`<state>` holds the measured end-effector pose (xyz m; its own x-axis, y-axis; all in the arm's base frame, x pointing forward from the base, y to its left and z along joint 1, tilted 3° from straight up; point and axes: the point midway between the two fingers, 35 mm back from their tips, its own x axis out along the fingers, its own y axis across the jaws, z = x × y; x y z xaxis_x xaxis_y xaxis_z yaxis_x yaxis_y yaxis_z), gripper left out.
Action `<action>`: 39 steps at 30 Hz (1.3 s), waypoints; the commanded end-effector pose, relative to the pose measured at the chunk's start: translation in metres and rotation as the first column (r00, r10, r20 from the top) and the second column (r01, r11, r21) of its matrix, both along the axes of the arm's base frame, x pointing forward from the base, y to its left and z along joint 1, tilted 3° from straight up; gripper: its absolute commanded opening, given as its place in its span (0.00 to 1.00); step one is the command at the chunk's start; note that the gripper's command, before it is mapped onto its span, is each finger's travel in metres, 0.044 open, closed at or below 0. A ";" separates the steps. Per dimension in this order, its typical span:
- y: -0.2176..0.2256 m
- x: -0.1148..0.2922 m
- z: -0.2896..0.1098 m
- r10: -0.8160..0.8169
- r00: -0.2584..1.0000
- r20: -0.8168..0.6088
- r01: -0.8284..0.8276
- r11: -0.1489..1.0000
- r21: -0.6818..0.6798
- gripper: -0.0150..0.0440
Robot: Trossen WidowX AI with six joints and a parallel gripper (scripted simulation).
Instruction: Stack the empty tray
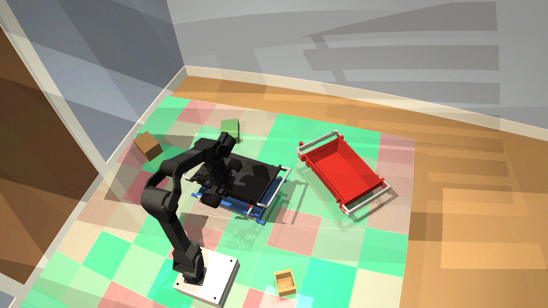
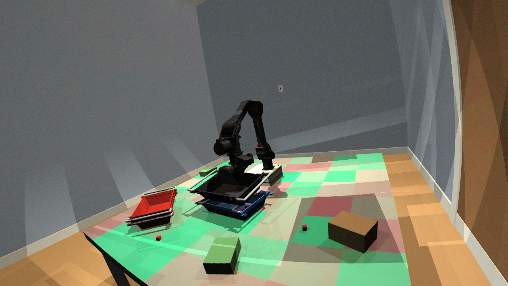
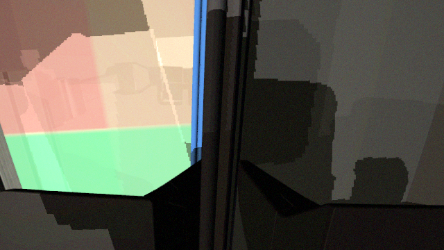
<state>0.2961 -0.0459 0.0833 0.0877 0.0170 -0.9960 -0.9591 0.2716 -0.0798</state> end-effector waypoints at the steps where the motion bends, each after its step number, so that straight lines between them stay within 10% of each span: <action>1: 0.001 -0.005 -0.004 -0.003 1.000 -0.019 0.004 1.000 0.006 0.25; 39: 0.001 -0.002 -0.003 -0.001 1.000 -0.005 0.001 1.000 0.002 0.25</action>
